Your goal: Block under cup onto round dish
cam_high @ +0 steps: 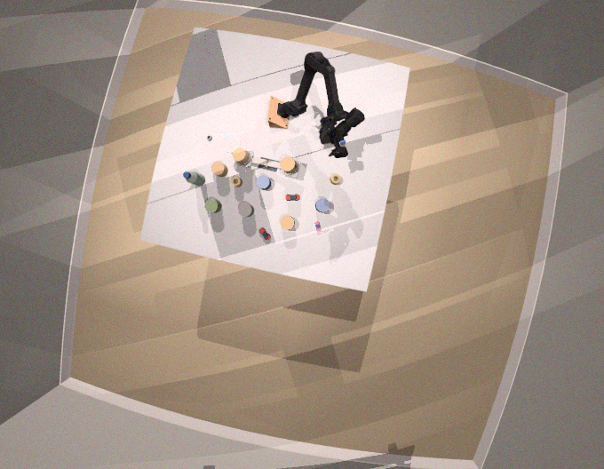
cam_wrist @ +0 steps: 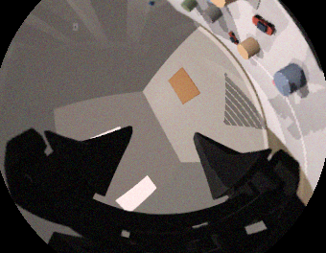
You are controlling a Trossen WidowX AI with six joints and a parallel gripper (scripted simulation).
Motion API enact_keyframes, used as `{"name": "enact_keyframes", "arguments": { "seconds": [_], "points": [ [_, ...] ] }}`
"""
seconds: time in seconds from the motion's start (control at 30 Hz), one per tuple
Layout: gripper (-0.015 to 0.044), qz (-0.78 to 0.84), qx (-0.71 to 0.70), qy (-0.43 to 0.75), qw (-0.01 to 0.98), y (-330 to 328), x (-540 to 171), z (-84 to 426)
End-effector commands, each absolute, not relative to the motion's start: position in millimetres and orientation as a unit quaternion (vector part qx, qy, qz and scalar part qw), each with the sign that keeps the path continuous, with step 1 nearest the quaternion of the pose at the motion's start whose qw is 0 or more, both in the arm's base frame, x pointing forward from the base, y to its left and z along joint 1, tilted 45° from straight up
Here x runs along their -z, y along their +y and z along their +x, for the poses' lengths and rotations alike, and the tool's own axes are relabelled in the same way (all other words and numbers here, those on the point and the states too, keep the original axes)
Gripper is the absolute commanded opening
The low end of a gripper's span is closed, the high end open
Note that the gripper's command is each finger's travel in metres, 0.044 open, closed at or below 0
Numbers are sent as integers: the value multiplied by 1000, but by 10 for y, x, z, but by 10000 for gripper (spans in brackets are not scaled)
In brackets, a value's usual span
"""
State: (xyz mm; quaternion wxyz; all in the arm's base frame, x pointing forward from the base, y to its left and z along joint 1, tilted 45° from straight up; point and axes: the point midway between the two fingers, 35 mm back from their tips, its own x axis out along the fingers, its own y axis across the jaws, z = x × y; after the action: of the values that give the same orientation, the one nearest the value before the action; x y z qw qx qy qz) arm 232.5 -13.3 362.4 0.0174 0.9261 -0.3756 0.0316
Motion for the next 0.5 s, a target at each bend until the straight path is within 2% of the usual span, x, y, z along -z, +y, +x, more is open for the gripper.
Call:
{"name": "enact_keyframes", "arguments": {
  "seconds": [0.0, 0.03, 0.3, 0.47],
  "points": [
    [426, 926, -31, -376, 20, -134, -3624, 2329],
    [440, 926, -28, -375, 28, -136, -3623, 2340],
    [440, 916, 18, -368, 156, -176, -3584, 2514],
    [440, 912, 30, -364, 187, -228, -3576, 2593]
  ]
}}
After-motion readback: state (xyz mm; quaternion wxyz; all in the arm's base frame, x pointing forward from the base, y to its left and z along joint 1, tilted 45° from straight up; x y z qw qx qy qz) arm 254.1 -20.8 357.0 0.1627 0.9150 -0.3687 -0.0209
